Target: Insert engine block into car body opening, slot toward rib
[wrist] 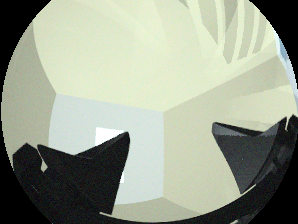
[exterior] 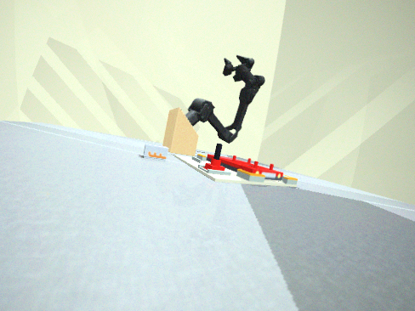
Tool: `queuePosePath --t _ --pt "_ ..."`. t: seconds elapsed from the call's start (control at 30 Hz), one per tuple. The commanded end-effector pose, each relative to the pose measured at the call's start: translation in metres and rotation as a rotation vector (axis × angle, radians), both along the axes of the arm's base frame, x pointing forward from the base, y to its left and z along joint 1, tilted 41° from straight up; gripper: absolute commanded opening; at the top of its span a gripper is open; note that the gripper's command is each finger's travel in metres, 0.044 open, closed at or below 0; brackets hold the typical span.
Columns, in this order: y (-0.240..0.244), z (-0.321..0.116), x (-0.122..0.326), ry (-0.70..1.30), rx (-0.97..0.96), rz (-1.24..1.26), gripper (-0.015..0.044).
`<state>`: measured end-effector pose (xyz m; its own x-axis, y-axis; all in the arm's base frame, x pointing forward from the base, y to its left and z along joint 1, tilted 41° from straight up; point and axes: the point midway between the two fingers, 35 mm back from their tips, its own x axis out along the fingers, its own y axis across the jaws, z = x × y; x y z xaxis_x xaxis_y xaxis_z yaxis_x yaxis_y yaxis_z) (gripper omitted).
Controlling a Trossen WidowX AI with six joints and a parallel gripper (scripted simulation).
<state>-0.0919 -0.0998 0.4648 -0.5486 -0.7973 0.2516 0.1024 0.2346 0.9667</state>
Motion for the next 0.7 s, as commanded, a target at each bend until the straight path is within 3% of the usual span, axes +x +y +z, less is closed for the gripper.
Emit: queuePosePath --t 0.0,0.33,0.67 --pt "0.000 0.000 0.000 0.000 0.000 0.000 0.0426" --pt "-0.038 -0.016 0.019 0.069 0.127 0.017 0.0440" --pt "-0.080 -0.027 0.050 0.319 0.337 0.086 0.0440"
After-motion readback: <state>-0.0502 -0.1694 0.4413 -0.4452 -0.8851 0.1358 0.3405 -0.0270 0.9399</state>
